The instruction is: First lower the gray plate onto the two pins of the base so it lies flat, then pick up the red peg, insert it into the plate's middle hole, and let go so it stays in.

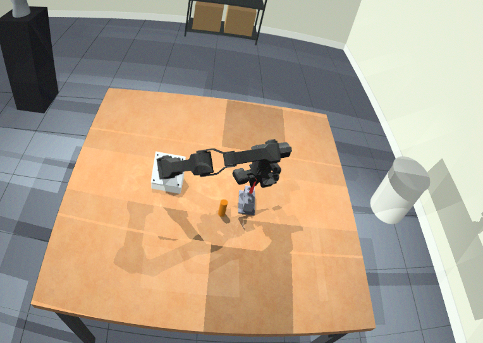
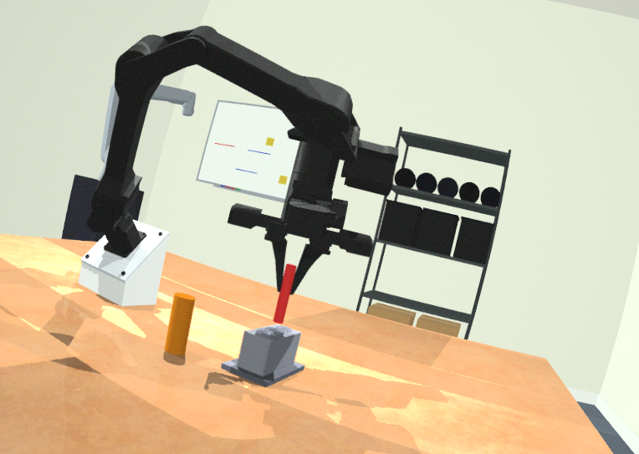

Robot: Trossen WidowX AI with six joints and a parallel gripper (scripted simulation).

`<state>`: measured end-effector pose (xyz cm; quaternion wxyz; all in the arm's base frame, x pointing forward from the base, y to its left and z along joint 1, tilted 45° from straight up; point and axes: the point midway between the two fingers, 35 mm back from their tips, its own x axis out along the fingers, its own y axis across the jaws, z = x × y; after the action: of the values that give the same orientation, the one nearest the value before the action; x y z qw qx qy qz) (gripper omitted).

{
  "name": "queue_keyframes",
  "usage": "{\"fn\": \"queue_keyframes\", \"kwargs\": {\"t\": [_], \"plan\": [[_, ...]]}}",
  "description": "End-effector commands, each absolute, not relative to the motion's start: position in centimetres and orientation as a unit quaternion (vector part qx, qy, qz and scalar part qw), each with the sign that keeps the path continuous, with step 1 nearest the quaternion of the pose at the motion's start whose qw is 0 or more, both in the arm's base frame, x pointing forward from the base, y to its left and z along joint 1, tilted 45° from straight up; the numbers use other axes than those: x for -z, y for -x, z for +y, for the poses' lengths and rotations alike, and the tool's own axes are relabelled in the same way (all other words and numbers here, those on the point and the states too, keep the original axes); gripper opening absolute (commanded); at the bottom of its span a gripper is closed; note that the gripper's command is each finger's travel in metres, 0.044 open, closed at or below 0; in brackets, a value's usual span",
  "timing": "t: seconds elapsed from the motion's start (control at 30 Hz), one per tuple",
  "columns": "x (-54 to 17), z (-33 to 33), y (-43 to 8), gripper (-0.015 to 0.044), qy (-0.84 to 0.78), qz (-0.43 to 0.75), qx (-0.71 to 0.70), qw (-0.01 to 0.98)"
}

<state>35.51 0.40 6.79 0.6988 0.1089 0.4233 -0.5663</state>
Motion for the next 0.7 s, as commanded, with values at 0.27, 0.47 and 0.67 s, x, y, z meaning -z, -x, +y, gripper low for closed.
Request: {"fn": "queue_keyframes", "kwargs": {"t": [0.27, 0.47, 0.67], "plan": [[-6.79, 0.40, -35.51, 0.0000, -0.109, 0.423, 0.566, 0.699], [-6.70, 0.28, -35.52, 0.0000, -0.109, 0.423, 0.566, 0.699], [-6.21, -0.36, -35.55, 0.0000, -0.107, 0.423, 0.566, 0.700]]}}
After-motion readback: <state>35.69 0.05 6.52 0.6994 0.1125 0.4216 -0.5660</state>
